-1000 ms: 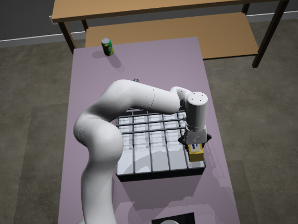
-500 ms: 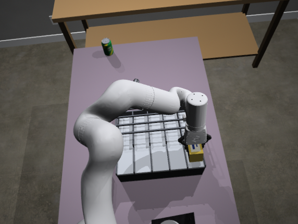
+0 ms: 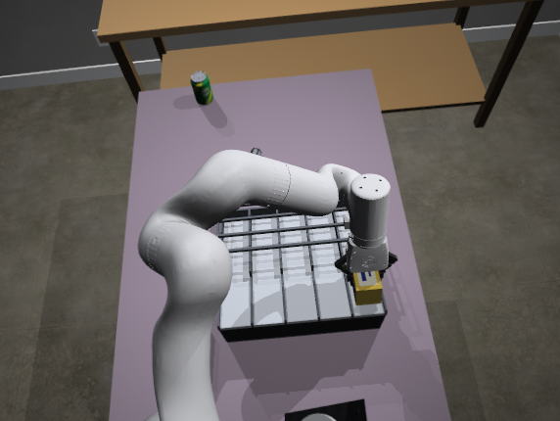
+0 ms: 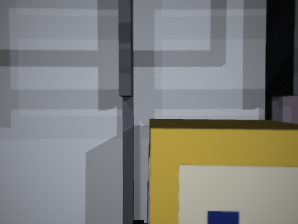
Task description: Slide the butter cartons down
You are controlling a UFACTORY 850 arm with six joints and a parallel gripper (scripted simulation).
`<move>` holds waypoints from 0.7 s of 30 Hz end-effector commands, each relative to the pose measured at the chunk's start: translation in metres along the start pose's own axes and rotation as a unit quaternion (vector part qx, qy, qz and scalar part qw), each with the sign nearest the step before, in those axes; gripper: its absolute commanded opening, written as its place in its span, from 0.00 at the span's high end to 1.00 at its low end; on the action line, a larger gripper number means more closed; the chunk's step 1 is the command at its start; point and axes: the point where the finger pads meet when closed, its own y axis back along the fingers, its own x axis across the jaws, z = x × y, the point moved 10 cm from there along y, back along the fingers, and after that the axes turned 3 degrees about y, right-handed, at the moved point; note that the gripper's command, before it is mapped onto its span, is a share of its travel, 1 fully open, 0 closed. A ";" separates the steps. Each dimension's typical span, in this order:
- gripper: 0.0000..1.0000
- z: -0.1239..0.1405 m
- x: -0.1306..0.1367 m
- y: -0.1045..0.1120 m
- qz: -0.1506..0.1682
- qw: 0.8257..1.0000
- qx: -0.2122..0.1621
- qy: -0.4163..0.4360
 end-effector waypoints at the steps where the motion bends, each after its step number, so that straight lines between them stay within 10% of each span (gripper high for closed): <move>1: 1.00 0.000 0.000 -0.001 0.001 1.000 0.001 0.000; 21: 1.00 0.000 0.000 -0.003 0.001 1.000 0.001 0.000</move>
